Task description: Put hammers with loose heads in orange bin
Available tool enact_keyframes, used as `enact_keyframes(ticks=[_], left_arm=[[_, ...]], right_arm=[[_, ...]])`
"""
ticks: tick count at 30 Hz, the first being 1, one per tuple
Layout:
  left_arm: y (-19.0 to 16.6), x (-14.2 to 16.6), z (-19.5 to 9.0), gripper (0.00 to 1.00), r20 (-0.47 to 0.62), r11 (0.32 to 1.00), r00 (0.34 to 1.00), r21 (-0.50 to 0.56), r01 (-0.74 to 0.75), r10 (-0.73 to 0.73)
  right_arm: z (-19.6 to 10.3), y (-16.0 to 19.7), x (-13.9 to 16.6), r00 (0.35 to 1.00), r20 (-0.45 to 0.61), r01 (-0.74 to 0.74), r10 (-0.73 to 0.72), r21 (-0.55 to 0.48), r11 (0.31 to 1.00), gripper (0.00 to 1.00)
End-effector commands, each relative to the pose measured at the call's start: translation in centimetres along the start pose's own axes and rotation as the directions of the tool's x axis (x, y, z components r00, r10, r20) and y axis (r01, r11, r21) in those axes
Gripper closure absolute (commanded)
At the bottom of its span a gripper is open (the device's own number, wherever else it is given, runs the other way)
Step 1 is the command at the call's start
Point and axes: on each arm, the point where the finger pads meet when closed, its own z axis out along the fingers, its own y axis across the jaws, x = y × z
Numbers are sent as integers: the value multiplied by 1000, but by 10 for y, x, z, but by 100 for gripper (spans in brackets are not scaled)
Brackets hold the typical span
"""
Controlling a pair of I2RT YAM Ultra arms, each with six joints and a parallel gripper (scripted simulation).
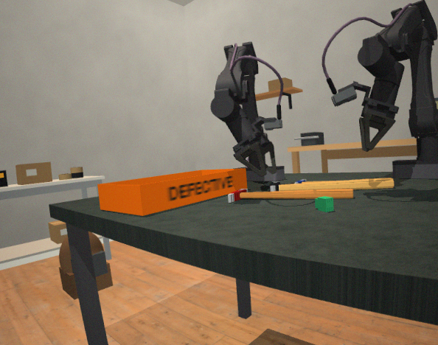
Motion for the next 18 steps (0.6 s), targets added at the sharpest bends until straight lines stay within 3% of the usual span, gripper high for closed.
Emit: enact_keyframes(ticks=[1,11,18], left_arm=[[27,-35,17,50,20,999,999,-1,-34,34],[57,-43,66,50,-254,994,963,81,-67,86],[58,-38,78,50,-342,990,933,115,-75,111]], right_arm=[[-2,-1,-3,1000,18,7,-7,2,1000,0],[-2,-1,-3,1000,18,7,-7,2,1000,0],[-2,-1,-3,1000,18,7,-7,2,1000,0]])
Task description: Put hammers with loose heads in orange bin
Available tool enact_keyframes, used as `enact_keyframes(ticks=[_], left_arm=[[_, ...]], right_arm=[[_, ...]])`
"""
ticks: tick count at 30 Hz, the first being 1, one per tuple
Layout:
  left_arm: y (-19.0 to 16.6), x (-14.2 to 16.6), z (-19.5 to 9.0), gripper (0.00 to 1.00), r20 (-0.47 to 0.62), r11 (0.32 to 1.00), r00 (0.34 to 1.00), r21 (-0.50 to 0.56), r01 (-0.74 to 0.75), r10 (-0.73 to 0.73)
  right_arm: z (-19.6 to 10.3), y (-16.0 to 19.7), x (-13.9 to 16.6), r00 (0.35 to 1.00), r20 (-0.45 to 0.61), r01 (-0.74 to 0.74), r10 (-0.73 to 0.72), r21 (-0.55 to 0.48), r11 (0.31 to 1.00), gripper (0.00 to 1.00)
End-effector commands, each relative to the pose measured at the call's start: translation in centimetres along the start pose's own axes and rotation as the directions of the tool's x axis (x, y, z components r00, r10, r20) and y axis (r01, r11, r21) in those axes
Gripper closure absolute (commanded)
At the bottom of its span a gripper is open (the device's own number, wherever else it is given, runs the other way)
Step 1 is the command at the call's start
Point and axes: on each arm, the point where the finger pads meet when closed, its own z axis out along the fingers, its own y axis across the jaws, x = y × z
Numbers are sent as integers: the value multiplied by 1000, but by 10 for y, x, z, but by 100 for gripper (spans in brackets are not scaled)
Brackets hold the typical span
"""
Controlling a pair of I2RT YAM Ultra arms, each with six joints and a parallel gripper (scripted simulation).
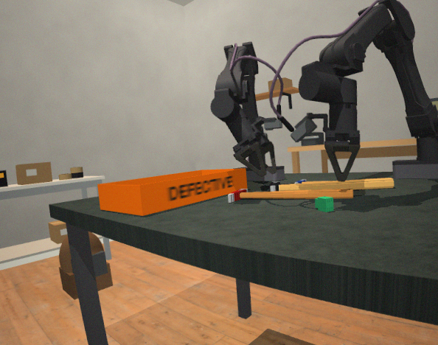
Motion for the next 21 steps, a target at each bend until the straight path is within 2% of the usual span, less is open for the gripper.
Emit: enact_keyframes(ticks=[1,9,21], left_arm=[[0,1,-3,50,-71,1000,997,15,-8,9],[5,-6,-2,50,-64,1000,998,7,-19,19],[1,-2,22,50,-75,1000,997,22,-17,19]], right_arm=[[-2,-1,-3,1000,18,7,-7,2,1000,0],[-2,-1,-3,1000,18,7,-7,2,1000,0],[-2,-1,-3,1000,18,7,-7,2,1000,0]])
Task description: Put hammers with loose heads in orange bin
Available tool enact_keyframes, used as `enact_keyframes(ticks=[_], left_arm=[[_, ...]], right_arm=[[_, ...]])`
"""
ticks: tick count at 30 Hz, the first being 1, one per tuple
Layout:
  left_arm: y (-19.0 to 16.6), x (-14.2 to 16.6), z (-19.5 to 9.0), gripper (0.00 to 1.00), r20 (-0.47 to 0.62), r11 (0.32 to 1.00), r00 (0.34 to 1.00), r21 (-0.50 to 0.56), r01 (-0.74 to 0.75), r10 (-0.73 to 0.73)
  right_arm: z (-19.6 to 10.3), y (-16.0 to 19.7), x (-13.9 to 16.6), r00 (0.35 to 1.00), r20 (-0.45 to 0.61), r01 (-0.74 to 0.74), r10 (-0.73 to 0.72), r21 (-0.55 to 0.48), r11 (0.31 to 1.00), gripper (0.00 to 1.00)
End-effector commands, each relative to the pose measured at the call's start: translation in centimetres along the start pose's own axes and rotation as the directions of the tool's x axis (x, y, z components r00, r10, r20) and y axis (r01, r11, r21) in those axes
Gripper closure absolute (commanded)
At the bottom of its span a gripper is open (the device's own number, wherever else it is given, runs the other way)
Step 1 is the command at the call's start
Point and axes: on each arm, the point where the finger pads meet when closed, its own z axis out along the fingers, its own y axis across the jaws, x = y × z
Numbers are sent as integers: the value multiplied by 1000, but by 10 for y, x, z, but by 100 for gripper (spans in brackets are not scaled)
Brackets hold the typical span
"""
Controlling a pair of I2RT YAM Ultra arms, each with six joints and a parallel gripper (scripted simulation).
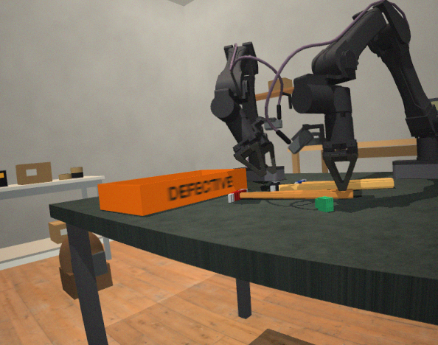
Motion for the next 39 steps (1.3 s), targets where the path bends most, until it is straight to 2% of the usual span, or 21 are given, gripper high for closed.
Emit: enact_keyframes(ticks=[1,7,10,11,13,14,19,20,30,32,34,36,39], left_arm=[[-1,-5,5,50,7,1000,1000,-9,-7,7],[-1,-5,14,50,7,1000,1000,-9,-7,7],[2,-8,9,50,17,1000,1000,-23,-7,7],[3,-8,8,57,19,1000,1000,-25,-7,7],[3,-8,8,57,19,1000,1000,-25,-7,8],[2,-8,8,61,16,1000,1000,-22,-7,8],[2,-4,7,66,18,1000,1000,-24,-5,6],[1,-3,7,70,15,1000,1000,-20,-5,6],[1,-2,7,78,16,1000,1000,-22,-10,10],[0,-1,7,100,11,1000,1000,-15,-10,10],[0,-1,7,100,11,1000,1000,-15,-10,10],[0,-2,7,79,17,1000,1000,-17,-14,14],[5,1,7,79,26,999,999,-30,-18,19]], right_arm=[[-2,-1,-3,1000,18,7,-7,2,1000,0],[-2,-1,-3,1000,18,7,-7,2,1000,0],[-2,-1,-3,1000,18,7,-7,2,1000,0],[-2,-1,-3,1000,18,7,-7,2,1000,0],[-2,-1,-3,1000,18,7,-7,2,1000,0],[-2,-1,-3,1000,18,7,-7,2,1000,0],[-2,-1,-3,1000,18,7,-7,2,1000,0],[-2,-1,-3,1000,18,7,-7,2,1000,0],[-2,-1,-3,1000,18,7,-7,2,1000,0],[-2,-1,-3,1000,18,7,-7,2,1000,0],[-2,-1,-3,1000,18,7,-7,2,1000,0],[-2,-1,-3,1000,18,7,-7,2,1000,0],[-2,-1,-3,1000,18,7,-7,2,1000,0]])
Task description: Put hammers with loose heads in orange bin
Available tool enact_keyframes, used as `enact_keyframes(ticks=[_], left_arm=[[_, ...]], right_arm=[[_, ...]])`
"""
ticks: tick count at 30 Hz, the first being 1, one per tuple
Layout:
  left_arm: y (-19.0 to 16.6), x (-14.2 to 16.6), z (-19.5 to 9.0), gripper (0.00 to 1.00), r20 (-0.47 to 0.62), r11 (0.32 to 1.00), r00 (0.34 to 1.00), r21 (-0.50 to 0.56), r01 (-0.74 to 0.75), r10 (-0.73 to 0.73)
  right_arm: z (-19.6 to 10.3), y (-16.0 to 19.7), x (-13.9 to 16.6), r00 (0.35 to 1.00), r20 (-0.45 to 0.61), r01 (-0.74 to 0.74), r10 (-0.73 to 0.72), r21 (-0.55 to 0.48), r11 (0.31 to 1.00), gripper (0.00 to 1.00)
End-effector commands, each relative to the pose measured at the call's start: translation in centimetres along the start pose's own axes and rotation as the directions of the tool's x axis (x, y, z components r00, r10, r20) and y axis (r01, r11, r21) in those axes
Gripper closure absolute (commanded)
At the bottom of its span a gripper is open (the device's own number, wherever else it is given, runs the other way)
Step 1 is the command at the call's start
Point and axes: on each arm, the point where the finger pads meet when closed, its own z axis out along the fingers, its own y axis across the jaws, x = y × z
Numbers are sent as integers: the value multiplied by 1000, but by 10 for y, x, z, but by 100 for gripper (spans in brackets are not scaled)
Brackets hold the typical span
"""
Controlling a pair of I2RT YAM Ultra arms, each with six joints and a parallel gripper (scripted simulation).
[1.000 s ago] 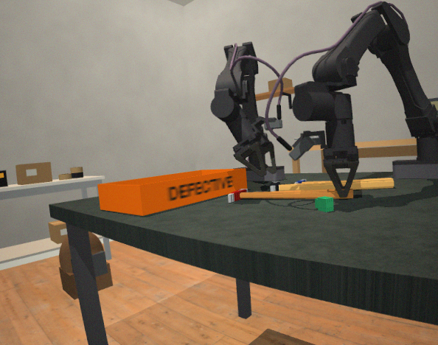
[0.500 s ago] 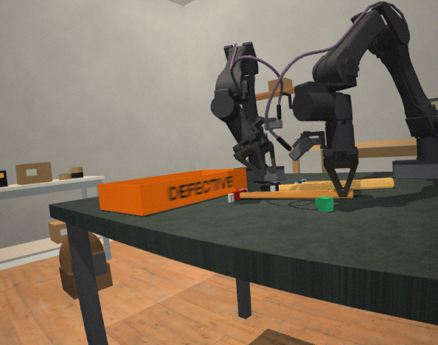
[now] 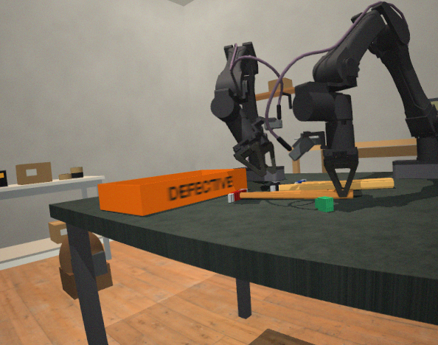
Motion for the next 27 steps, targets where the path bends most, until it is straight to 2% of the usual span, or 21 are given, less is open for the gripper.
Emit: enact_keyframes(ticks=[1,18,25,27], left_arm=[[5,2,-8,79,26,999,999,-27,-18,19],[1,50,-7,79,11,1000,1000,-15,-4,4],[0,51,-7,79,9,1000,1000,-11,5,-5],[0,51,-7,79,9,1000,1000,-11,5,-5]], right_arm=[[-2,-1,-3,1000,18,7,-7,2,1000,0],[-2,-1,-3,1000,18,7,-7,2,1000,0],[-2,-1,-3,1000,18,7,-7,2,1000,0],[-1,3,-1,999,8,-37,38,-15,999,23]])
